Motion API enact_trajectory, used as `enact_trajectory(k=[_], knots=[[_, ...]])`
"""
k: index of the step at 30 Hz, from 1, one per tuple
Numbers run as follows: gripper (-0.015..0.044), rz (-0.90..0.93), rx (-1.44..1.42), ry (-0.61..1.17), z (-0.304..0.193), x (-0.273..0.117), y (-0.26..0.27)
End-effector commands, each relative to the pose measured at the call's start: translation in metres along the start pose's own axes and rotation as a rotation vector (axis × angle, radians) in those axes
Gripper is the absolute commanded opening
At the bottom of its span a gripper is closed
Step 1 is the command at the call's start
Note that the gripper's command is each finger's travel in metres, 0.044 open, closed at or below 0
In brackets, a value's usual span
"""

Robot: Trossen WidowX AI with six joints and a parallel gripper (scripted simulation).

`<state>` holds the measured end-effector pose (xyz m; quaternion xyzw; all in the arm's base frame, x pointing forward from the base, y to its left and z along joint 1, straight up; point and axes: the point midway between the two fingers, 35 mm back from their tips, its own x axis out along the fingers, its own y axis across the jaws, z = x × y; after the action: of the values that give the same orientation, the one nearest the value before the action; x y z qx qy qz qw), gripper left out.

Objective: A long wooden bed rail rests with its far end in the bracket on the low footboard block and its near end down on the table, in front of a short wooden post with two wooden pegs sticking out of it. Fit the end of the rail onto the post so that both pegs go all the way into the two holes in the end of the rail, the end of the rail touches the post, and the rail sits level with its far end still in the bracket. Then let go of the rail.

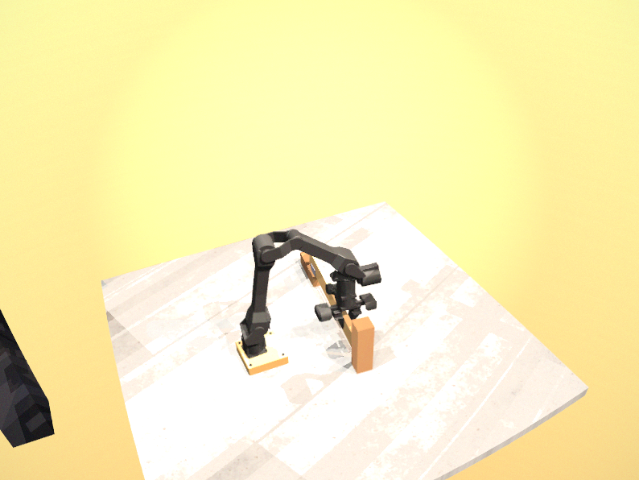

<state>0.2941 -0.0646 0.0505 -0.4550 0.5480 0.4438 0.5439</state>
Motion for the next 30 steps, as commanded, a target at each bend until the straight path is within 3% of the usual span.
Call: enact_trajectory(k=[1, 30], knots=[[0.0, -0.015, -0.001, -0.008, 0.001, -0.006, -0.003], [0.0, -0.015, -0.001, -0.008, 0.001, -0.021, -0.003]])
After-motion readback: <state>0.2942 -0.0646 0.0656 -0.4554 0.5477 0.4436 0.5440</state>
